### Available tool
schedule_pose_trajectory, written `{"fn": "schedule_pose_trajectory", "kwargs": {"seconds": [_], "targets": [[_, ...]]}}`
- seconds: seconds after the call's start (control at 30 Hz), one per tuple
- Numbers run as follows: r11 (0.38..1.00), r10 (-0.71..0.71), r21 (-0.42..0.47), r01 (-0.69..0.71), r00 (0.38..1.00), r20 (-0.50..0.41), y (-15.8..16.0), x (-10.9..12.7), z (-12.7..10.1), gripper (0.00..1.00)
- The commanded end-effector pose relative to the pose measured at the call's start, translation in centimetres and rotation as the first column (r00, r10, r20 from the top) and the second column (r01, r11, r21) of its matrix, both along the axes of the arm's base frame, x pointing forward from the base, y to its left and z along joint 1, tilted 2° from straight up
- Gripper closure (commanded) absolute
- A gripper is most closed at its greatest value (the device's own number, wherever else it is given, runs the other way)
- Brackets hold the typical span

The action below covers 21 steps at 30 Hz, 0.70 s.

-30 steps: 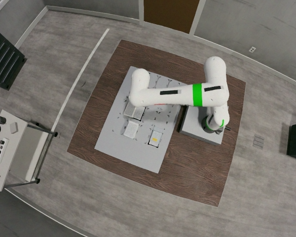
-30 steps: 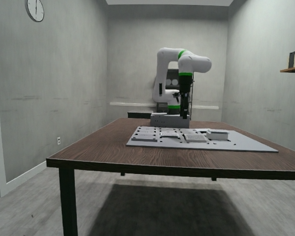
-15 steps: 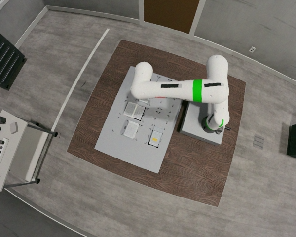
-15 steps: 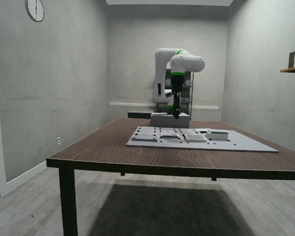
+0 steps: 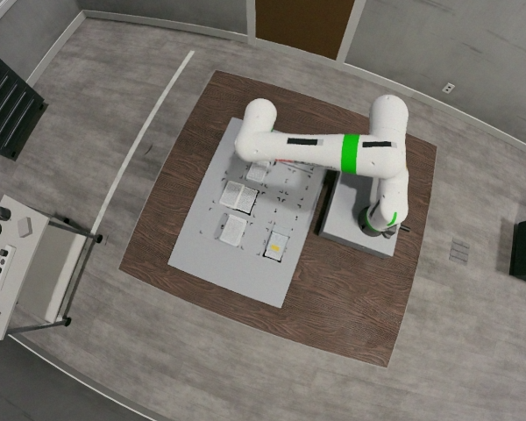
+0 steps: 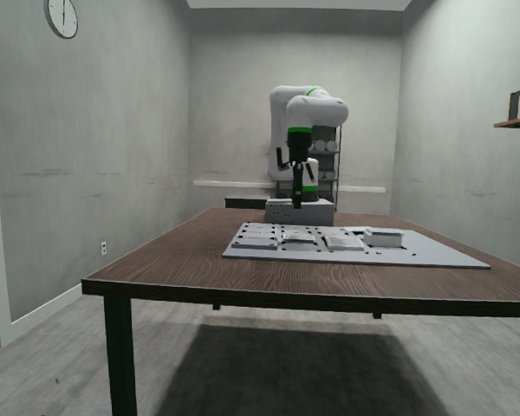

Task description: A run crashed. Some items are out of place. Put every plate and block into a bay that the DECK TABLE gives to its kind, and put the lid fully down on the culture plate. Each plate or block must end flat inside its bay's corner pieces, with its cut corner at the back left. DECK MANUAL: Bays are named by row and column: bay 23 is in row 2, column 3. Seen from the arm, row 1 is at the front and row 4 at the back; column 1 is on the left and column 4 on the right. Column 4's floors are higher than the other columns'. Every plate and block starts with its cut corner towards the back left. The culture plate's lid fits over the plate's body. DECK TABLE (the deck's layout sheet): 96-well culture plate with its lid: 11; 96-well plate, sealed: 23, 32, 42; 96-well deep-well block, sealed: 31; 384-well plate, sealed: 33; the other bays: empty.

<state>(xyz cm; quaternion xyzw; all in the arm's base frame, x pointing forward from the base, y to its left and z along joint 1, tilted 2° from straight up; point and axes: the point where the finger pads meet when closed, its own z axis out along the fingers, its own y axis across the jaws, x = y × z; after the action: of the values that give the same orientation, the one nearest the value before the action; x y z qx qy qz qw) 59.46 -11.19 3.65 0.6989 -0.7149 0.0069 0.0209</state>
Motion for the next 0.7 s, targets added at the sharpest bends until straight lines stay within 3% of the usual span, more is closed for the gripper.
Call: {"fn": "schedule_pose_trajectory", "kwargs": {"seconds": [0.0,0.67], "targets": [[1.000,0.000,0.000,0.000,1.000,0.002,-1.78,0.05,0.17,0.00],[1.000,0.001,0.000,-0.001,1.000,0.002,-2.57,0.03,0.20,0.00]]}}
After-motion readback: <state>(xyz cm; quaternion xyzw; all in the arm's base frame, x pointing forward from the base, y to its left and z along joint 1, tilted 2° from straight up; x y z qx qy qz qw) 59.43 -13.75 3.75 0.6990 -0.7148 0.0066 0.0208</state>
